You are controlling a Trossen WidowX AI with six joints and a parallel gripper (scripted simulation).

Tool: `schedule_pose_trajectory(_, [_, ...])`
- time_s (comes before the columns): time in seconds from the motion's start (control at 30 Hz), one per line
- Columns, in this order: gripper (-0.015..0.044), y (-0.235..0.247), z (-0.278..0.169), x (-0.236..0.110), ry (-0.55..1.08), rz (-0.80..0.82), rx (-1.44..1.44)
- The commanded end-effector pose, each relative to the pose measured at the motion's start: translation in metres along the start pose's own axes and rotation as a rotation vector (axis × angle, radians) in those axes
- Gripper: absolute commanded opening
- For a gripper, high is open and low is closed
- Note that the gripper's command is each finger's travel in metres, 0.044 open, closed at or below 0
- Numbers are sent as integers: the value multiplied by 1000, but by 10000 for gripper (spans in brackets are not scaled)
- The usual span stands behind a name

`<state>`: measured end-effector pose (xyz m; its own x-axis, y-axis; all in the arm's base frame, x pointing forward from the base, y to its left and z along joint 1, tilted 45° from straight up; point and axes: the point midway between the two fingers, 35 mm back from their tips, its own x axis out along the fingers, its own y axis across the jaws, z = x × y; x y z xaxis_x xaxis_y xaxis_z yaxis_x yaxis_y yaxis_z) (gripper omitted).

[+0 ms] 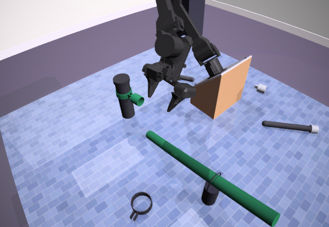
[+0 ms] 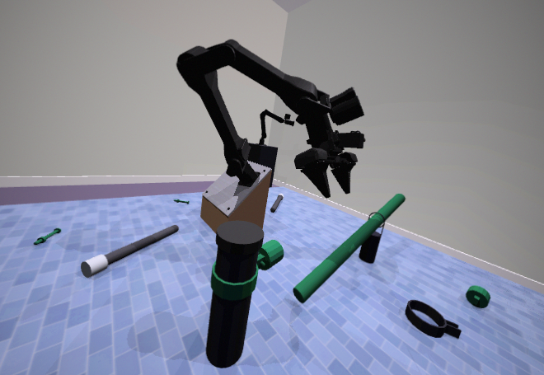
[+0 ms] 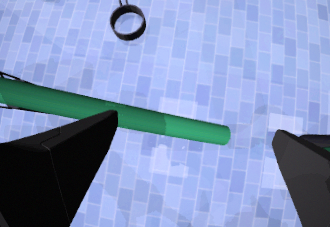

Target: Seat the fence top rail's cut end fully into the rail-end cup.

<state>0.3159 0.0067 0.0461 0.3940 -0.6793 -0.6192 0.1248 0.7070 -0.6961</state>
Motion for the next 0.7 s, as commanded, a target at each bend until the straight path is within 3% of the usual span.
schedule_pose_trajectory(0.0, [440, 1, 2, 1, 11, 6, -33])
schedule_pose_trajectory(0.17, [440, -18, 1, 2, 21, 20, -198])
schedule_pose_trajectory(0.67, [440, -125, -28, 3, -7, 76, -1238])
